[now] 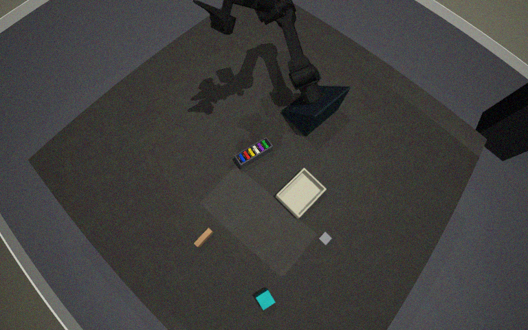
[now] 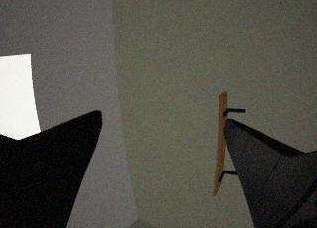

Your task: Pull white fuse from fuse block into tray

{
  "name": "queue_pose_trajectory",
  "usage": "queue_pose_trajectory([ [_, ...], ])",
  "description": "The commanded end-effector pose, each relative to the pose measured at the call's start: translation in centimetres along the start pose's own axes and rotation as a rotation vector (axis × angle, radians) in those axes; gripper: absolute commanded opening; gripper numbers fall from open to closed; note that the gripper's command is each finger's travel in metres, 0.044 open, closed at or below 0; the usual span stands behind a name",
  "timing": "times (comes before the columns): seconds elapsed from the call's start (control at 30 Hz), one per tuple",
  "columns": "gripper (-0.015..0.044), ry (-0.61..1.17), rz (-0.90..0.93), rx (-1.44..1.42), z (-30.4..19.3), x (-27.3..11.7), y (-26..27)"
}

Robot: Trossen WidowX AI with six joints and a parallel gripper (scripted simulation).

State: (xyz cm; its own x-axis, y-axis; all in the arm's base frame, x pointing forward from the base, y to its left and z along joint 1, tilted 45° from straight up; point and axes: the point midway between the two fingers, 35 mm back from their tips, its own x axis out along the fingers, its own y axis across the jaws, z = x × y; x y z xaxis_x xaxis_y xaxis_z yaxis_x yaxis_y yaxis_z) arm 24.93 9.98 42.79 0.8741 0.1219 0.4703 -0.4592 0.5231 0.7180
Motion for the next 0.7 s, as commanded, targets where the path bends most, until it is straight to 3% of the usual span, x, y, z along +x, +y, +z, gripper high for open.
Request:
queue_pose_trajectory([
  [0.0, 0.0374, 0.006, -0.008, -0.012, -0.2, 0.1, -0.2],
  [0.23, 0.019, 0.267, -0.307, -0.467, -6.7, 2.3, -8.4],
  [0.4, 0.0066, 0.55, -0.51, -0.821, -10.7, 1.5, -15.9],
  [0.67, 0.0066, 1.158, -0.728, -1.318, -14.1, -3.9, -26.8],
])
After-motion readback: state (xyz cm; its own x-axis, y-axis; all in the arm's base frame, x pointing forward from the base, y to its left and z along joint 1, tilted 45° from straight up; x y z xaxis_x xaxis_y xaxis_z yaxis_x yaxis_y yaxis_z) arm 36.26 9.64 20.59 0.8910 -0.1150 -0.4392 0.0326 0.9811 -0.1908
